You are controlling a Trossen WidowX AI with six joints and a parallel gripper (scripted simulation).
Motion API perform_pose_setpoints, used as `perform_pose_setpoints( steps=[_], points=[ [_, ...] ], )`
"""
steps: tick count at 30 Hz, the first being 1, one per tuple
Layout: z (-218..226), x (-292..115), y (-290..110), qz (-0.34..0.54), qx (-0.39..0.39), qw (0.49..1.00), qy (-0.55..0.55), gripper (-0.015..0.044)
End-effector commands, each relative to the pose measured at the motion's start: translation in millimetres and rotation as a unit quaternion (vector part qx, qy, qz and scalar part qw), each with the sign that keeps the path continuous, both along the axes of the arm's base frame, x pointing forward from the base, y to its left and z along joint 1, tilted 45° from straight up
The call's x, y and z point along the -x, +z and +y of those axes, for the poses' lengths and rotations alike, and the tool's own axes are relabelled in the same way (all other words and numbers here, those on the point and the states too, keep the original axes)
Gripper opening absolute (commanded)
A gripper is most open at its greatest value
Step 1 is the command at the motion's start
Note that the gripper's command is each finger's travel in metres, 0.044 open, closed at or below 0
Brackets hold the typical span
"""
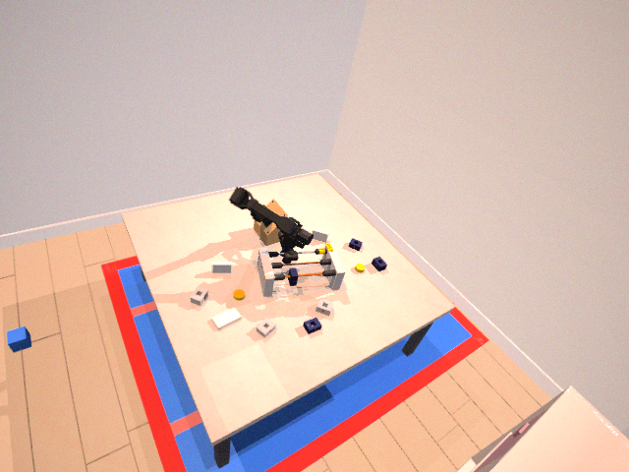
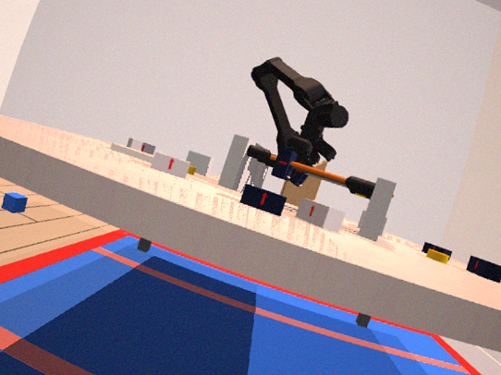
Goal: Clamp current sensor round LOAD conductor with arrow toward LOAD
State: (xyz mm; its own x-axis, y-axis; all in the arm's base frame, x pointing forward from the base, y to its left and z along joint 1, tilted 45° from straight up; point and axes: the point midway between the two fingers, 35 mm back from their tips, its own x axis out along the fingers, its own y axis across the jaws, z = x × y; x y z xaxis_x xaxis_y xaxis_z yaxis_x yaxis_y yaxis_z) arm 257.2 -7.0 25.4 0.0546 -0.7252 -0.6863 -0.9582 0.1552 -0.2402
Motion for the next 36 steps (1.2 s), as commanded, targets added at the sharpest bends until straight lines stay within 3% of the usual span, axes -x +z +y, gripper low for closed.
perform_pose_setpoints(
  steps=[1,36],
  points=[
    [11.3,-2.2,-2.3,-0.003,-0.018,1.0,0.007,0.0],
    [0.0,0.0,0.0,0.0,0.0,1.0,0.0,0.0]
  ],
)
